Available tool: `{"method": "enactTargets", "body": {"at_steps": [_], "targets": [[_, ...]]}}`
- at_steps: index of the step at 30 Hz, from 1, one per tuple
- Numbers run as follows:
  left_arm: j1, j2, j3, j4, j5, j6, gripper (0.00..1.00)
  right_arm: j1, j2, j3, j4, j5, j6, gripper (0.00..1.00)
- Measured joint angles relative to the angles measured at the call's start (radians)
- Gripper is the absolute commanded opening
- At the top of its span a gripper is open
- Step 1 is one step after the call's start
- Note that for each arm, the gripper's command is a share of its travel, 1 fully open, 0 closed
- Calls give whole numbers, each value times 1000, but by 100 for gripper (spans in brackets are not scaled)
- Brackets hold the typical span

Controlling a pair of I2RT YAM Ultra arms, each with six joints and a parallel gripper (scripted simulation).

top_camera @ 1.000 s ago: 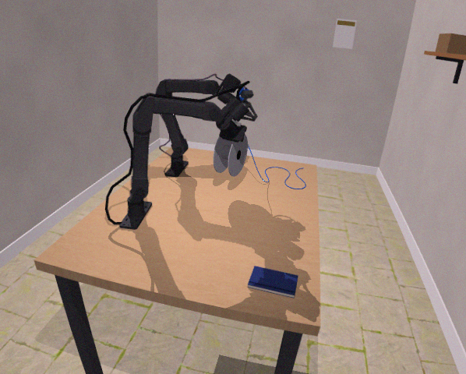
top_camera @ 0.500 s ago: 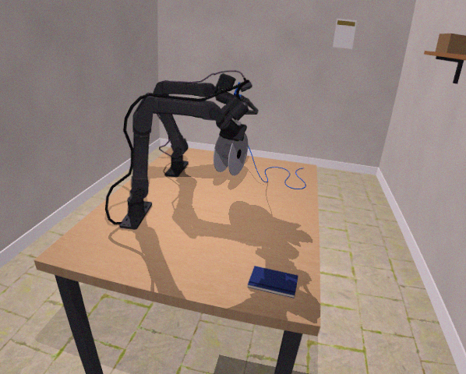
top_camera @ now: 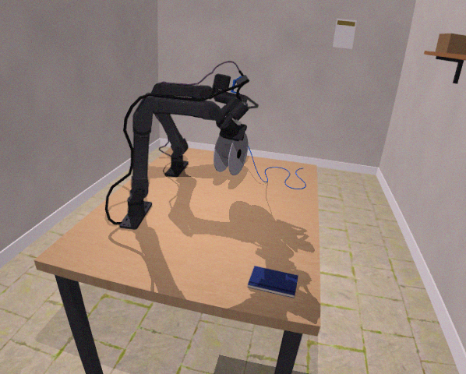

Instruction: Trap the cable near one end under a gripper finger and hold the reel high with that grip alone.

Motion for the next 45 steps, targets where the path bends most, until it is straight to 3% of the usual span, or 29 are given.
{"method": "enactTargets", "body": {"at_steps": [18, 45], "targets": [[2, -33, -41, 125, -7, 163, 30, -8, -9, 0, -7, 8, 9, 0], [3, -37, -42, 146, -7, 187, 30, -53, -137, -5, -66, 110, 107, 0]]}}
